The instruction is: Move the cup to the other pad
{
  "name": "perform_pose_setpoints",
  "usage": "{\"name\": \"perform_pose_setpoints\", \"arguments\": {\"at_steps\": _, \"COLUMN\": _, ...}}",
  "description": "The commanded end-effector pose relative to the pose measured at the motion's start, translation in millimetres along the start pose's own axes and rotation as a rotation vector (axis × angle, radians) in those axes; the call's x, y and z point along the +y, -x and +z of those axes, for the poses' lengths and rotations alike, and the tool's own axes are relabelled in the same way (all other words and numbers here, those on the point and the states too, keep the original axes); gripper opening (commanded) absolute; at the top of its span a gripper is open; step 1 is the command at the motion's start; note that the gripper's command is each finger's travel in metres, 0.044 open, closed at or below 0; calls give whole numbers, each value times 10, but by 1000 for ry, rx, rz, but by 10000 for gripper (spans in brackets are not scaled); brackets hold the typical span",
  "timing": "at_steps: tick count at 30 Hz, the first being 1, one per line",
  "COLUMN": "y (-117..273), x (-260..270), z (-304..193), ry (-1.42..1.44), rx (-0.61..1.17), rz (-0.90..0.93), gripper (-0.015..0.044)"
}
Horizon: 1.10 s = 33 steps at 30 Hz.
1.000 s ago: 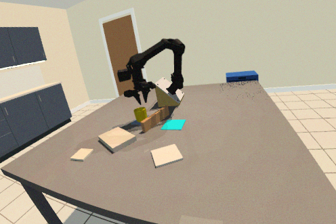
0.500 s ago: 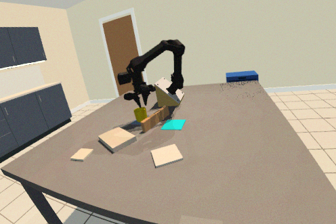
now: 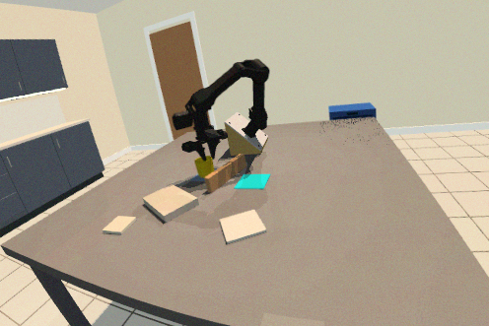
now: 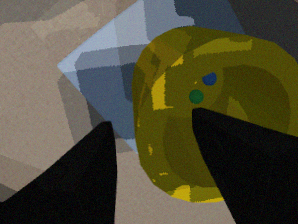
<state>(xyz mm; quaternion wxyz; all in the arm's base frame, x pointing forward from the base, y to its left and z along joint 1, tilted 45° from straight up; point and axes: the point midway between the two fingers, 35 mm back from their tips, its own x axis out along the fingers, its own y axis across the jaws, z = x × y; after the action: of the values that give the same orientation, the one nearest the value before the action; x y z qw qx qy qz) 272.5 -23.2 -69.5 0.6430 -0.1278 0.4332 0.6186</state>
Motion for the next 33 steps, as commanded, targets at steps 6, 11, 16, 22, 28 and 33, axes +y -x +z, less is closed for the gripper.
{"name": "perform_pose_setpoints", "arguments": {"at_steps": 6, "y": -147, "x": 24, "z": 5, "ry": -9, "rx": -8, "rz": 3, "gripper": 166}}
{"name": "perform_pose_setpoints", "arguments": {"at_steps": 11, "y": -215, "x": 32, "z": 7, "ry": -9, "rx": -9, "rz": 4, "gripper": 166}}
{"name": "perform_pose_setpoints", "arguments": {"at_steps": 16, "y": -199, "x": 21, "z": 6, "ry": 0, "rx": -2, "rz": 4, "gripper": 153}}
{"name": "perform_pose_setpoints", "arguments": {"at_steps": 22, "y": -199, "x": 21, "z": 6, "ry": 0, "rx": -2, "rz": 4, "gripper": 113}}
{"name": "perform_pose_setpoints", "arguments": {"at_steps": 28, "y": -199, "x": 21, "z": 6, "ry": 0, "rx": -2, "rz": 4, "gripper": 73}}
{"name": "perform_pose_setpoints", "arguments": {"at_steps": 33, "y": -199, "x": 21, "z": 6, "ry": 0, "rx": -2, "rz": 4, "gripper": 40}}
